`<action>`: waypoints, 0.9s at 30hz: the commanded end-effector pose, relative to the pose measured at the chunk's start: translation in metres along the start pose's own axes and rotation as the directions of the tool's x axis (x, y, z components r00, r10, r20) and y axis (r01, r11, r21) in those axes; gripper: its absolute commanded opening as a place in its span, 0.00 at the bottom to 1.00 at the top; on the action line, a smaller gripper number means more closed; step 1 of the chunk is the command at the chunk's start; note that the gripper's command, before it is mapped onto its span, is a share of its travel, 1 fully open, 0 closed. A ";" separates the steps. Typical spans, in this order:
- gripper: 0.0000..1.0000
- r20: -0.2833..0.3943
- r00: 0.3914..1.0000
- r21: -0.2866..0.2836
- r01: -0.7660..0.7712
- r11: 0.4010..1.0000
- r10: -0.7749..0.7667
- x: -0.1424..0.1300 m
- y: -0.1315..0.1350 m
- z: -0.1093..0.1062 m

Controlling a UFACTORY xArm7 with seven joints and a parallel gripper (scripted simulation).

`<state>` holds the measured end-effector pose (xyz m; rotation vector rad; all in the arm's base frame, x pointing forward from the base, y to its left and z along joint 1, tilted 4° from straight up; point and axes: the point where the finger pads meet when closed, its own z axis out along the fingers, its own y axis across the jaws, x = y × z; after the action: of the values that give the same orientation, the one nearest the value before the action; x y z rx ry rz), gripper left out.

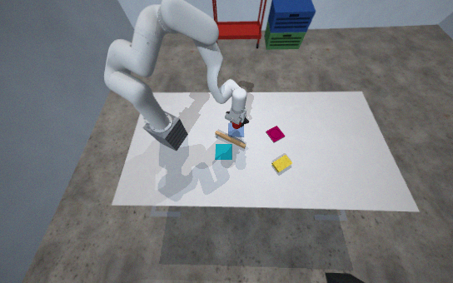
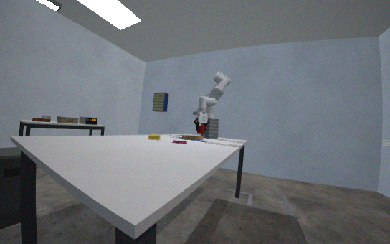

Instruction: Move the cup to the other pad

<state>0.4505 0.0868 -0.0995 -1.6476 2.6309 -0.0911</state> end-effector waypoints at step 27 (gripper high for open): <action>0.84 0.002 1.000 0.003 -0.001 1.000 0.001 0.054 -0.002 -0.001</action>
<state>0.4309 0.0455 -0.0996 -1.6460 2.6354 -0.0924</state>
